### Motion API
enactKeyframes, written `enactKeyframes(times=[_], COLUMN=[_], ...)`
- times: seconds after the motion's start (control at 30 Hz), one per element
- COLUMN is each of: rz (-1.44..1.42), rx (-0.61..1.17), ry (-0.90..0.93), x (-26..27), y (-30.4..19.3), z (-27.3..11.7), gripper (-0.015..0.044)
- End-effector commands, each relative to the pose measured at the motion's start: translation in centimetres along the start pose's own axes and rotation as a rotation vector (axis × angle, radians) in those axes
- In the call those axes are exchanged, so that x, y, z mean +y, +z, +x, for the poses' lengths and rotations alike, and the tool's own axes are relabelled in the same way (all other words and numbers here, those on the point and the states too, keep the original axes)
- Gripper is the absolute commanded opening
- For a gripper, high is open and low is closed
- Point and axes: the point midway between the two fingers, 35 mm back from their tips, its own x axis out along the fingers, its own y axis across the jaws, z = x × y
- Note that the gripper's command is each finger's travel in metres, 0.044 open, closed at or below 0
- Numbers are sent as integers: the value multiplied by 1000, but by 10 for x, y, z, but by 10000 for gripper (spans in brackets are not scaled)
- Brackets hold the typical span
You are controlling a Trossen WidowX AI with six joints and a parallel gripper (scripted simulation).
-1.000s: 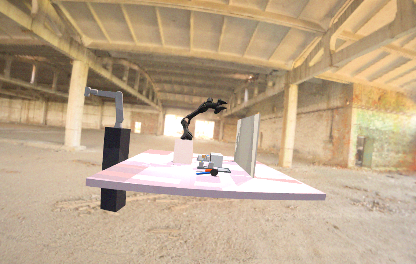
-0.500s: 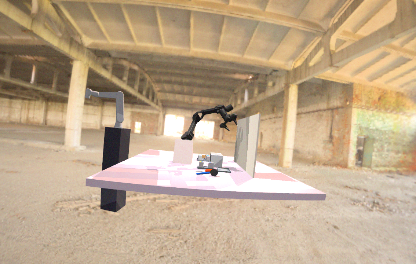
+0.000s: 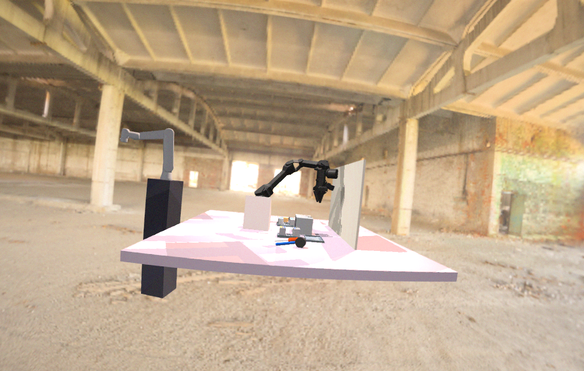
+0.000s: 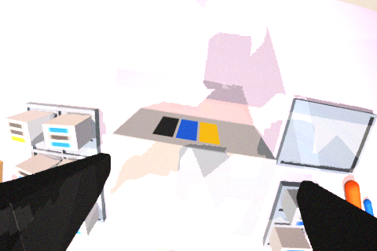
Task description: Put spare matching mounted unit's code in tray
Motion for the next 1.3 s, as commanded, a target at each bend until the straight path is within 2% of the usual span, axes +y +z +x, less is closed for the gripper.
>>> enactKeyframes(times=[0.0, 0.57, 0.77, 0.97, 1.17, 1.27], rz=[31, -24, -510, -1015, -1504, -1560], rx=[1, 1, 9, 8, -13, -17], ry=[13, 9, -18, -14, 17, 22], x=[3, 14, 102, 174, 221, 225], y=[1, 0, -25, -75, -138, -146], z=[-2, 0, 18, 37, 54, 56], gripper=[440, 440, 440, 440, 440, 440])
